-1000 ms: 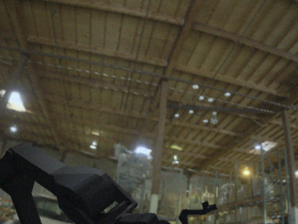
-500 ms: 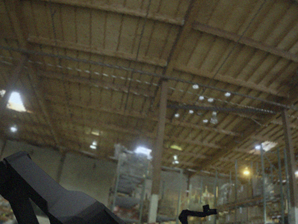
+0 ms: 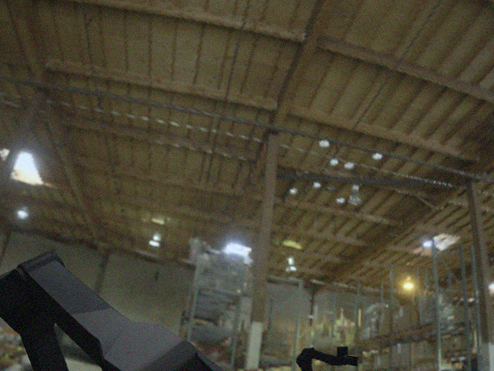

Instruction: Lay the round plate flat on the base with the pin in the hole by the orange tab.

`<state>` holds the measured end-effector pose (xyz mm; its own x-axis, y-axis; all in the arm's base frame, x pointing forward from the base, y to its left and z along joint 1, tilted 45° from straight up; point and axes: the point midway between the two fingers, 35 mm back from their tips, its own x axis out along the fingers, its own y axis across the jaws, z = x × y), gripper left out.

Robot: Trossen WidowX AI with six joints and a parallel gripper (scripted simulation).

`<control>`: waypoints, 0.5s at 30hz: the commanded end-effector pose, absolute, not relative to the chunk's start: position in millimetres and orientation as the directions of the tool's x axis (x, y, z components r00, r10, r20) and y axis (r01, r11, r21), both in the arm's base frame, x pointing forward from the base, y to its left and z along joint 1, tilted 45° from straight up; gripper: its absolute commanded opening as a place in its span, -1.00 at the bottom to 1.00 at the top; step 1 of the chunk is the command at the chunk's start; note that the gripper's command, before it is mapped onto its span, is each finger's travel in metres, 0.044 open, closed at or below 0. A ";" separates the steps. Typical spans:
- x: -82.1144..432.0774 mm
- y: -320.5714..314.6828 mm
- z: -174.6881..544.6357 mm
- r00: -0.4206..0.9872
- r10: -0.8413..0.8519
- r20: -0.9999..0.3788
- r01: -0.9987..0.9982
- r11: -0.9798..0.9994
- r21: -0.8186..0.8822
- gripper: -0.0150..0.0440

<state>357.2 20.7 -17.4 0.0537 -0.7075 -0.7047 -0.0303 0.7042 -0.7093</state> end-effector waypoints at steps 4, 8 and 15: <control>354.4 27.8 -26.2 0.048 -0.703 -0.709 -0.030 0.709 -0.705 -0.49; 353.0 31.6 -29.3 0.048 -0.703 -0.709 -0.030 0.709 -0.705 -0.49; 348.8 37.8 -34.3 0.048 -0.703 -0.710 -0.031 0.709 -0.704 -0.49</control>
<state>353.0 35.2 -28.2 0.0597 -0.7050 -0.7067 -0.0269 0.7066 -0.7071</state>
